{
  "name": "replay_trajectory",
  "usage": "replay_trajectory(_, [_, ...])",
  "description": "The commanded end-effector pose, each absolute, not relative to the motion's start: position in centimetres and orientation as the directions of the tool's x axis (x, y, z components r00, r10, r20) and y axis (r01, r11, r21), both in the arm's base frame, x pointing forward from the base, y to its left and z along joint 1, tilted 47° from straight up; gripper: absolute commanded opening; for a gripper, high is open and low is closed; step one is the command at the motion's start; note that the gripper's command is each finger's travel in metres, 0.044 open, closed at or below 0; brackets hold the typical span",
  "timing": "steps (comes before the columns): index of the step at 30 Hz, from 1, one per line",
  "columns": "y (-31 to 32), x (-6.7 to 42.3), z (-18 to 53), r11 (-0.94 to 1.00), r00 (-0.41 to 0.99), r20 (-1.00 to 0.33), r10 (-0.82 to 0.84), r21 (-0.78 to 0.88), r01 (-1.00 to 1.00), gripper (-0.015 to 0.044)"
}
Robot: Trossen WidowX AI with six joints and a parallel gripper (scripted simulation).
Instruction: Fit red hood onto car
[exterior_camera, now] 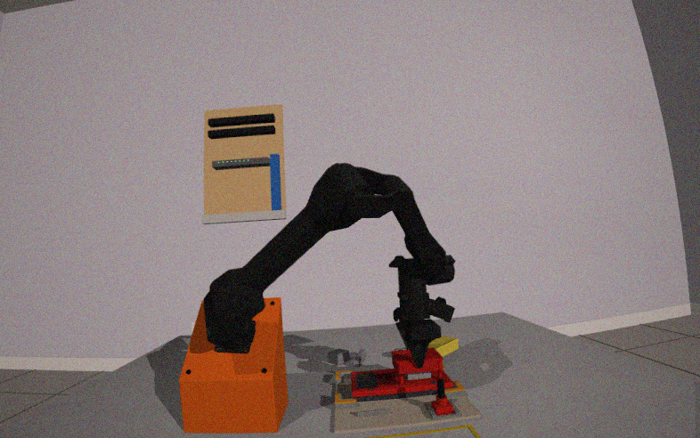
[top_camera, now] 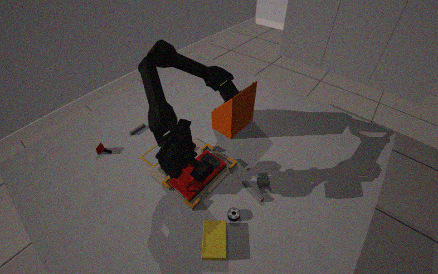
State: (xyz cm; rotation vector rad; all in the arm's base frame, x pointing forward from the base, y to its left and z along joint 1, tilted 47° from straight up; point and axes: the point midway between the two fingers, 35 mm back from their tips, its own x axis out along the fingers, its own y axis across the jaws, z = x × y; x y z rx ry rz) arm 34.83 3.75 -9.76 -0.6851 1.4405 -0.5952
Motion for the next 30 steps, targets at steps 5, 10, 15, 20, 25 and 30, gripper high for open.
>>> replay_trajectory(5, [4.0,34.94,-9.9,0.678,0.068,-0.679,-0.731,-0.734,-0.044,0.0])
replay_trajectory(10, [3.98,34.94,-9.92,0.678,0.068,-0.679,-0.731,-0.734,-0.044,0.0])
replay_trajectory(15, [3.85,34.96,-10.04,0.678,0.068,-0.679,-0.731,-0.734,-0.044,0.0])
replay_trajectory(20, [3.69,34.98,-10.2,0.678,0.068,-0.679,-0.731,-0.734,-0.044,0.0])
replay_trajectory(25, [3.52,35.0,-10.36,0.678,0.068,-0.679,-0.731,-0.734,-0.044,0.0])
replay_trajectory(30, [3.35,35.02,-10.51,0.678,0.068,-0.679,-0.731,-0.734,-0.044,0.0])
